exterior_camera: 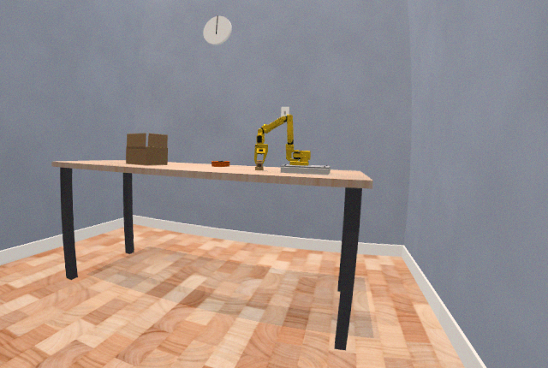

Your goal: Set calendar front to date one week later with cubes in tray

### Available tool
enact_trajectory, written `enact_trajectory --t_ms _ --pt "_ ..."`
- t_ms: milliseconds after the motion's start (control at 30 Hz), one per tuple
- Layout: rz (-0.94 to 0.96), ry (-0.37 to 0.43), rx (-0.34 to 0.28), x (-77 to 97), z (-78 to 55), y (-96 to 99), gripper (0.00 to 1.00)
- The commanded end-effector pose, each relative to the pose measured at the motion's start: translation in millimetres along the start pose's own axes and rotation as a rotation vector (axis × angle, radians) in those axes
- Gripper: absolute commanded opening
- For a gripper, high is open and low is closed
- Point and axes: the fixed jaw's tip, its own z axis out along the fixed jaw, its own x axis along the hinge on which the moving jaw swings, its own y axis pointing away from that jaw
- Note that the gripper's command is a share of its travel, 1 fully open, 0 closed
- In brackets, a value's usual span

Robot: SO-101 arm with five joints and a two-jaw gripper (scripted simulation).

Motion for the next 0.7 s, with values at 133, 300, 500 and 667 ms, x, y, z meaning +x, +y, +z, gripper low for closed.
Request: enact_trajectory --t_ms 133,300,500,667 --pt "0.003 0.002 0.016 -1.0 -4.5 -2.5 0.00" --pt "0.003 0.002 0.016 -1.1 -9.5 -2.5 0.00" --pt "0.003 0.002 0.016 -1.4 -21.3 -1.6 0.00" --pt "0.003 0.002 0.016 -1.6 -27.7 -0.7 0.00"
